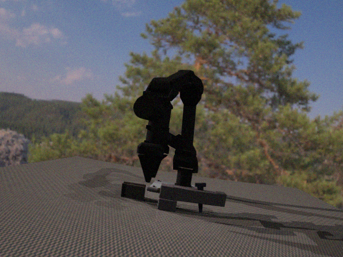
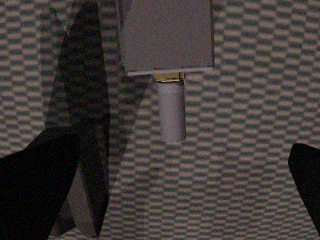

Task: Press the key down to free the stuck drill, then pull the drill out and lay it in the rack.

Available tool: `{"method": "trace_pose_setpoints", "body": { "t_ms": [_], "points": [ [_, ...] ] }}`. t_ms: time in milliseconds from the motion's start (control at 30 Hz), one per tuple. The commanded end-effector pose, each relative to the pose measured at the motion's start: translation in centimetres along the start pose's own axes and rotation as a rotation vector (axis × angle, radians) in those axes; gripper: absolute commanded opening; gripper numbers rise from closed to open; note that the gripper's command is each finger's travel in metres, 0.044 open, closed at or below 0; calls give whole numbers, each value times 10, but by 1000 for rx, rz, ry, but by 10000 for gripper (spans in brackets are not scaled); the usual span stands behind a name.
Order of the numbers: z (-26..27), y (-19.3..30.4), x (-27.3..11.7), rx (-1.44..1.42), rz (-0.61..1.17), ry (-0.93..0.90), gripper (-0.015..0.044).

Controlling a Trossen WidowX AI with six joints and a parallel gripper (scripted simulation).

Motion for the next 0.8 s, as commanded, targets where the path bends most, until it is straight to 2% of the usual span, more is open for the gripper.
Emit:
{"method": "trace_pose_setpoints", "body": {
  "t_ms": [0, 767],
  "points": [
    [3, 12, 10, -109, 0, -12, 440],
    [2, 8, 23, -109, -1, -12, 440]
  ]
}}
Point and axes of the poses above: the point midway between the two fingers, 35 mm back from their tips, its own x axis out along the fingers, its own z axis across the jaws, y = z × x, the point moved 4 cm from there along -x, back along the fingers, and after that the axes turned 3 degrees about x, right-handed, at the moved point
